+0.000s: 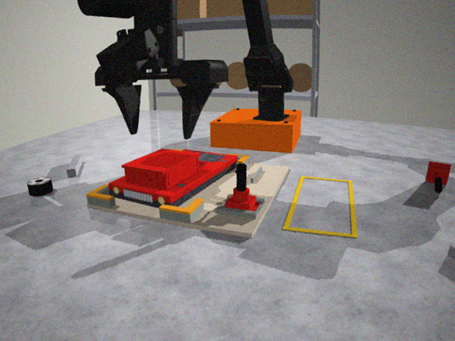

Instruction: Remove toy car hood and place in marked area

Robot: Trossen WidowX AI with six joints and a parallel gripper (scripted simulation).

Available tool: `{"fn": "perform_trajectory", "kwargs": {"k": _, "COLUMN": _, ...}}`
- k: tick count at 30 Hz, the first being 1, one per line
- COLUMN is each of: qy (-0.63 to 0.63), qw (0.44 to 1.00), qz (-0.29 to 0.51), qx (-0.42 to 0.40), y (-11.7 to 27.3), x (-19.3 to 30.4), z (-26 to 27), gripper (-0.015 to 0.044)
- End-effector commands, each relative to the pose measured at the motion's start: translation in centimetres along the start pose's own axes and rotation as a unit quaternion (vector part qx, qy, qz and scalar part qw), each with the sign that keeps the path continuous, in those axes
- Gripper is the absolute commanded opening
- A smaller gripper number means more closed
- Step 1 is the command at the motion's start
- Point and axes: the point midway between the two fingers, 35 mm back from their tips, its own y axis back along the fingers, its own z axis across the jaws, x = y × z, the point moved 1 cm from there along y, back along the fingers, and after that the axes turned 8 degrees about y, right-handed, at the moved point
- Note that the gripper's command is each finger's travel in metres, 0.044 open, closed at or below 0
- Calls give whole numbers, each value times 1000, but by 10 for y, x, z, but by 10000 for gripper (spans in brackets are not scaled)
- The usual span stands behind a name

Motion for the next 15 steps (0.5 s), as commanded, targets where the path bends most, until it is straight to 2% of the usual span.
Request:
{"fn": "perform_trajectory", "kwargs": {"k": 1, "qy": 2, "qw": 1000, "qz": 5, "qx": 1, "y": -6, "x": 2, "z": 0, "gripper": 440}}
{"fn": "perform_trajectory", "kwargs": {"k": 15, "qy": 2, "qw": 1000, "qz": 5, "qx": 1, "y": -19, "x": 4, "z": 0, "gripper": 440}}
